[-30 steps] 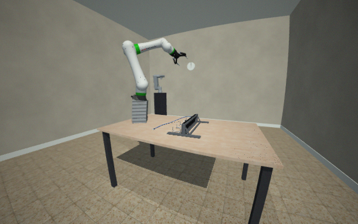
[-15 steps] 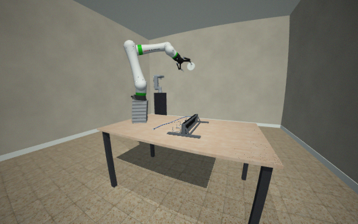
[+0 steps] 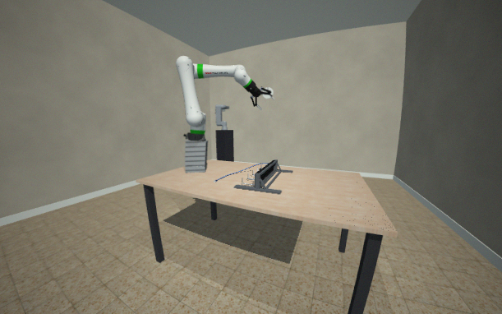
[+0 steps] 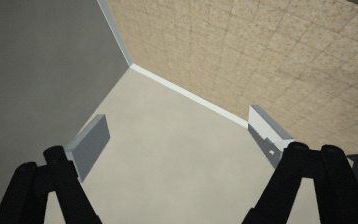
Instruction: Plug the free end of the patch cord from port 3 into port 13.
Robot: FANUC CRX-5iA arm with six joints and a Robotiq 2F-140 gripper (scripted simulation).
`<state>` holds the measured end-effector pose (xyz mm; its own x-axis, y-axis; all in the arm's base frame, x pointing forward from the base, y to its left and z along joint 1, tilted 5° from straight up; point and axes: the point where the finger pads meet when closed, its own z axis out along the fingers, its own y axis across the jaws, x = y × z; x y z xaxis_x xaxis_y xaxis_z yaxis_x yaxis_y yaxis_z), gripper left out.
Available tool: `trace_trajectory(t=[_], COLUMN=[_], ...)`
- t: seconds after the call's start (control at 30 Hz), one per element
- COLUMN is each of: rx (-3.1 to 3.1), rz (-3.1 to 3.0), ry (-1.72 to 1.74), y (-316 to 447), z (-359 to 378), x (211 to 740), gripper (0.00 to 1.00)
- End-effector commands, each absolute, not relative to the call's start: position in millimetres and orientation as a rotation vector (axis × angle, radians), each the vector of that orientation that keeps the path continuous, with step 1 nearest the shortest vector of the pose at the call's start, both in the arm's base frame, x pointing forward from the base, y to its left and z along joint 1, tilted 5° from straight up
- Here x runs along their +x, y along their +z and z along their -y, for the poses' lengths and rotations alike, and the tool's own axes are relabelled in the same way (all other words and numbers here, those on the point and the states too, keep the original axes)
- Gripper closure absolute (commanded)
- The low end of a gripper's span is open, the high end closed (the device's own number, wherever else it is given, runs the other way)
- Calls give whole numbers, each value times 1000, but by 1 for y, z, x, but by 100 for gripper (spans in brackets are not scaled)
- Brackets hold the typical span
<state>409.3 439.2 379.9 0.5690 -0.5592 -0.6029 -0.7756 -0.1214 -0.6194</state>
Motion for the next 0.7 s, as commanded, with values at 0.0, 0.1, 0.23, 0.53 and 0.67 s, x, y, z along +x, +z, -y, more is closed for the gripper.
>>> trace_trajectory(t=[0.0,0.1,0.23,0.53,0.67], rx=[-1813,-1835,-1855,-1898,-1922], rz=[-1121,-1165,-1203,-1281,-1323], ry=[243,200,163,92,56], y=[363,333,307,255,226], z=[-430,-410,-390,-347,-322], x=[424,445,462,492,505], gripper=[0,0,0,0,0])
